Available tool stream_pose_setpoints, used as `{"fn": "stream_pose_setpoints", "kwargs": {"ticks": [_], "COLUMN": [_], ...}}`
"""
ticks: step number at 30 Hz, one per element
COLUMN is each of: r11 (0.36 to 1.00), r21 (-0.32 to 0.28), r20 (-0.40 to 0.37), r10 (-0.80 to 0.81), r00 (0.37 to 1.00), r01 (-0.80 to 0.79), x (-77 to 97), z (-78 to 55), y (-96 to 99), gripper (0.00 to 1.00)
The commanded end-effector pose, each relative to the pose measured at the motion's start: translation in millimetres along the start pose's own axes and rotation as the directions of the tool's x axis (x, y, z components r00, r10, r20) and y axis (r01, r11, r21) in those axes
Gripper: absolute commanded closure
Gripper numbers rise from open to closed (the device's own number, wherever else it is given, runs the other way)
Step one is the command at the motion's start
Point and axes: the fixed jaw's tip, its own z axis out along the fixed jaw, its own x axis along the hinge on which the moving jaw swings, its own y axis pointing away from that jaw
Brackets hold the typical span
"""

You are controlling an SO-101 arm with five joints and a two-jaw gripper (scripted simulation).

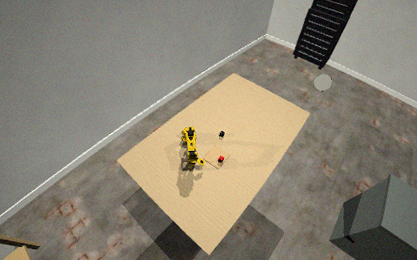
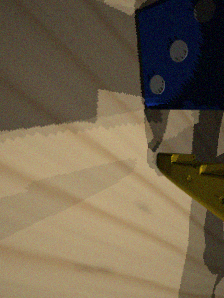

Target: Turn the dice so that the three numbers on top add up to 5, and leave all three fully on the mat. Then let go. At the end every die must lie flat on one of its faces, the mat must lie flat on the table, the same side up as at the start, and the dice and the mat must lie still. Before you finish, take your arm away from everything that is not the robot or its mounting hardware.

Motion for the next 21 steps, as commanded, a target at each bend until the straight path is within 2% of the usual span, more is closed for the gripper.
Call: {"fn": "stream_pose_setpoints", "kwargs": {"ticks": [1,21], "r11": [1.0,1.0], "r21": [0.019,0.019], "r20": [0.008,0.009], "r10": [-0.014,-0.014], "r00": [1.0,1.0], "r01": [0.014,0.014], "x": [-2.5,-1.8], "z": [-3.0,-3.1], "y": [-3.2,-9.8], "gripper": [0.69,0.81]}}
